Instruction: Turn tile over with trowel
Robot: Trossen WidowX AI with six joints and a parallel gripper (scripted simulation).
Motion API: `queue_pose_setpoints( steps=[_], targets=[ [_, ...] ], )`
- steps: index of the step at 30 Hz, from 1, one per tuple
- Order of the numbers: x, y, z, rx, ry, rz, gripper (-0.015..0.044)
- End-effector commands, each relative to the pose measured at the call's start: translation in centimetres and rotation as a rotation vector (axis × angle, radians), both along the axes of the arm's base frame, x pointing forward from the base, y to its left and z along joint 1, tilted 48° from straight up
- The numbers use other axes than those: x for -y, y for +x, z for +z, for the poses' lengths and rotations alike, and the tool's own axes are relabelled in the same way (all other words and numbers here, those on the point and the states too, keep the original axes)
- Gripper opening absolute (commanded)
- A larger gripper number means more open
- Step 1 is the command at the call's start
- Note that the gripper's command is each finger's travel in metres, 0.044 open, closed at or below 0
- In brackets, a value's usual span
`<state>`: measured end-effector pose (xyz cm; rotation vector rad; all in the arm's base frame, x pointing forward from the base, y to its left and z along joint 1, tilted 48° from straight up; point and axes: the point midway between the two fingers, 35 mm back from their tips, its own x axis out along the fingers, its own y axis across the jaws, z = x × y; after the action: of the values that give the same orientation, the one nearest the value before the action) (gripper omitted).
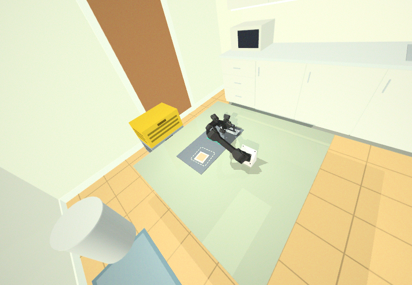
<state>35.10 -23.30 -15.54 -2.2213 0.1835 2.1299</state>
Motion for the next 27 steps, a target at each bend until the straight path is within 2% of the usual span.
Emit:
queue_pose_setpoints(
  steps=[1,10,11,20,27],
  targets=[
    [0.1,-0.1,-0.3,-0.005,-0.008,-0.008,0.0053],
    [0.1,-0.1,-0.3,-0.005,-0.008,-0.008,0.0289],
    [0.1,-0.1,-0.3,-0.005,-0.008,-0.008,0.0300],
    [0.1,-0.1,-0.2,-0.005,-0.008,-0.007,0.0300],
    [-0.1,-0.2,4.1,-0.005,-0.006,-0.004,0.0300]
  ],
)
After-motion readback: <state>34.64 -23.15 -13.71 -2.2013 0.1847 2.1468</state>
